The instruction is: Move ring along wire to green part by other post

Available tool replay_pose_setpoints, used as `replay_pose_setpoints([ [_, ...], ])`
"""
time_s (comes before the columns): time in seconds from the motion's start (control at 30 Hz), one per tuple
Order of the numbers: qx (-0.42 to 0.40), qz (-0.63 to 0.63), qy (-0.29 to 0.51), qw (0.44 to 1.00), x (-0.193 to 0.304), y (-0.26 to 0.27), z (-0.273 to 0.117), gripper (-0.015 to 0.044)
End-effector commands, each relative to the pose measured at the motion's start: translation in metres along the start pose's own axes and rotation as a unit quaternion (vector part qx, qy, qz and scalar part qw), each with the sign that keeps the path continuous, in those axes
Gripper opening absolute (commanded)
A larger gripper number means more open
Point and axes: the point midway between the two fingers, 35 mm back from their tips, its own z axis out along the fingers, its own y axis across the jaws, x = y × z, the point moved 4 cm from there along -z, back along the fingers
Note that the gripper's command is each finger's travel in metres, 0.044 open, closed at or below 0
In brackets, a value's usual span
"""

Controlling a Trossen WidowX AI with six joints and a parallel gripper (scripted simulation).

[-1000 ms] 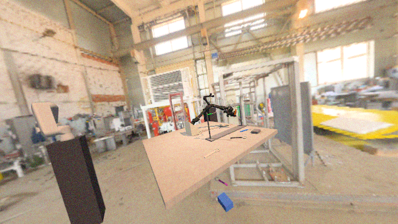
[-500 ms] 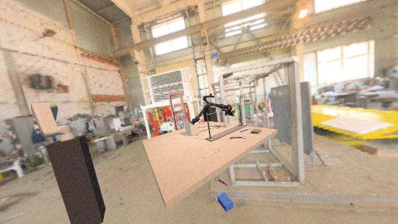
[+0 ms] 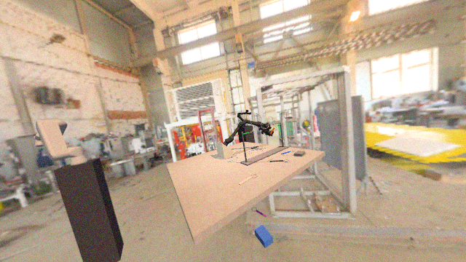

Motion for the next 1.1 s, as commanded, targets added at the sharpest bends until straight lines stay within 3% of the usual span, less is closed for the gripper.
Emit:
replay_pose_setpoints([
  [0.0,0.021,-0.033,0.000,0.999,0.001,-0.011,0.001,-0.0150],
  [0.53,0.111,-0.192,-0.005,0.975,-0.008,-0.054,-0.004,-0.0150],
  [1.07,0.205,-0.358,-0.009,0.911,-0.032,-0.094,-0.017,-0.0150],
])
